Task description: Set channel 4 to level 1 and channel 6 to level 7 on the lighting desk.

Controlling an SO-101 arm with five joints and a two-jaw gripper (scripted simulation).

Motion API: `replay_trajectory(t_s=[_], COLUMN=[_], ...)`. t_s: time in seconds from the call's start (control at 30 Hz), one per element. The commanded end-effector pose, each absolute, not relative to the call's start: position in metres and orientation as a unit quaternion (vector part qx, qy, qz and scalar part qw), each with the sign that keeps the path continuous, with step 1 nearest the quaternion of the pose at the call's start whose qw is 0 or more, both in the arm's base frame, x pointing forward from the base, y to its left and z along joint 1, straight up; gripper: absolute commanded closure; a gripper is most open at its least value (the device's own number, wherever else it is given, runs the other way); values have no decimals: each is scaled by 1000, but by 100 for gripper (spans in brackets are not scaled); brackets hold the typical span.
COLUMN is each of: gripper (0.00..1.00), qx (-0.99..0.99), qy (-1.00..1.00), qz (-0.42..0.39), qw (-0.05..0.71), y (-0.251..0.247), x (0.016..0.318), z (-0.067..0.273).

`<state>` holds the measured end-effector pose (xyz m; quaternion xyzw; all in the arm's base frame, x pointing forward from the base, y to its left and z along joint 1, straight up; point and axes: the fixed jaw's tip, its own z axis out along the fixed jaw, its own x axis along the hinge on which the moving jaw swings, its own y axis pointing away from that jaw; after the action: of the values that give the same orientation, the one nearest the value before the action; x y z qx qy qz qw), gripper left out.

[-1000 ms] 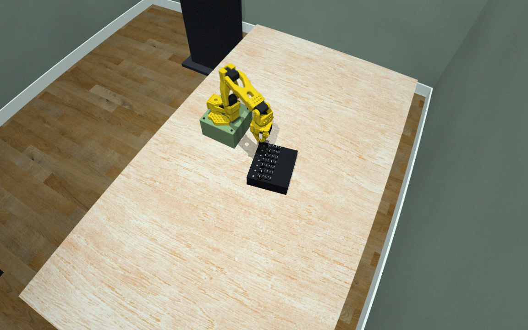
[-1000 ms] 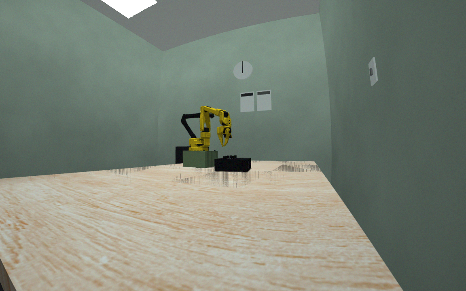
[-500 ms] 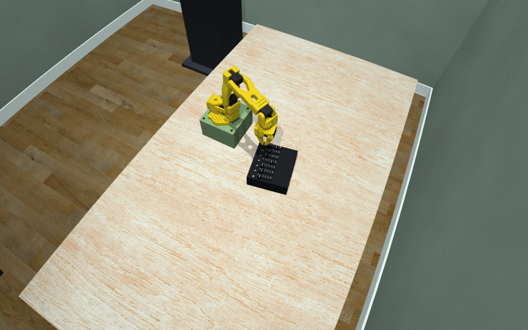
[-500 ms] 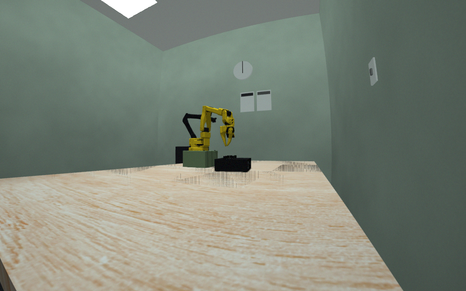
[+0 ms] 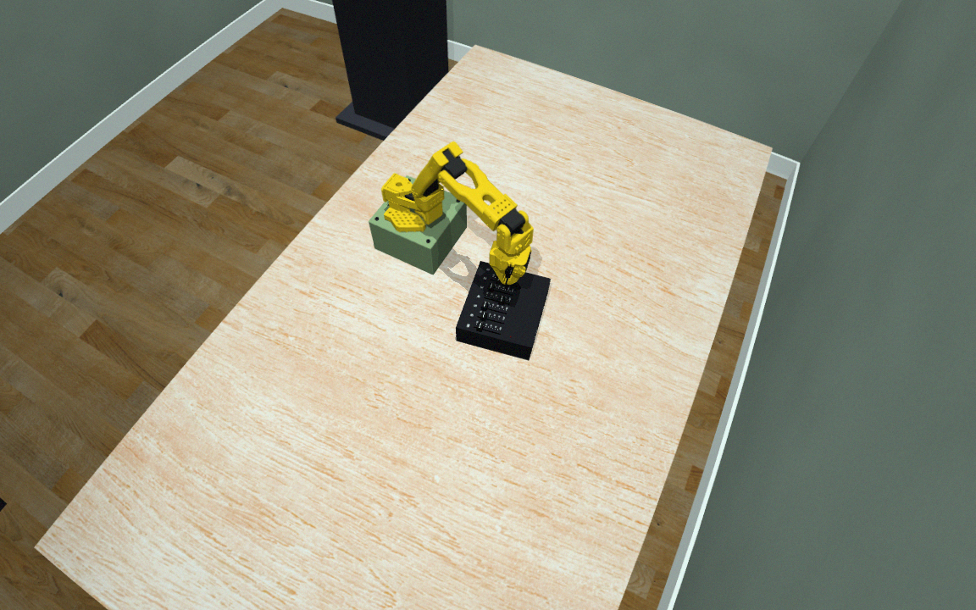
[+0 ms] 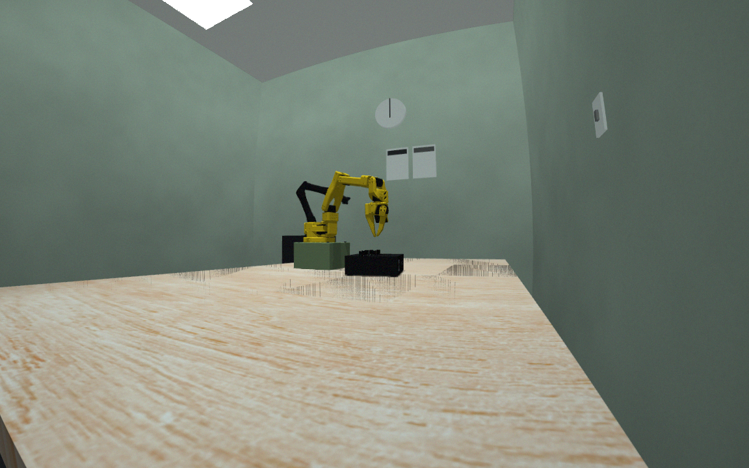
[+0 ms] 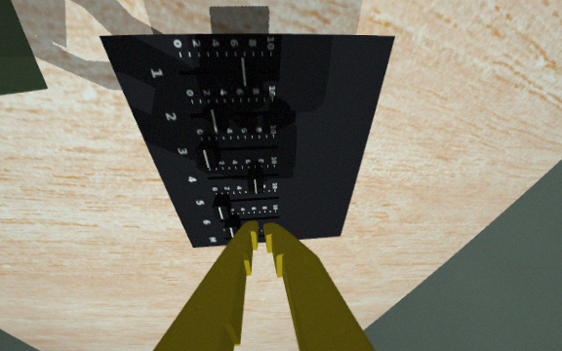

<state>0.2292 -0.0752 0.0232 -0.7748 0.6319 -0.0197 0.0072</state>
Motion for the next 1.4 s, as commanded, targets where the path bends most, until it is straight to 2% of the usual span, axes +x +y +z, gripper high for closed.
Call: replay_trajectory(t_s=[0.0, 0.37, 1.37], gripper=[100, 100, 100], qx=[-775, -775, -775], qy=[632, 632, 632], qz=[-2, -2, -2], qw=[1, 1, 1], y=[-76, -78, -78], x=[238, 249, 249], z=[20, 12, 11])
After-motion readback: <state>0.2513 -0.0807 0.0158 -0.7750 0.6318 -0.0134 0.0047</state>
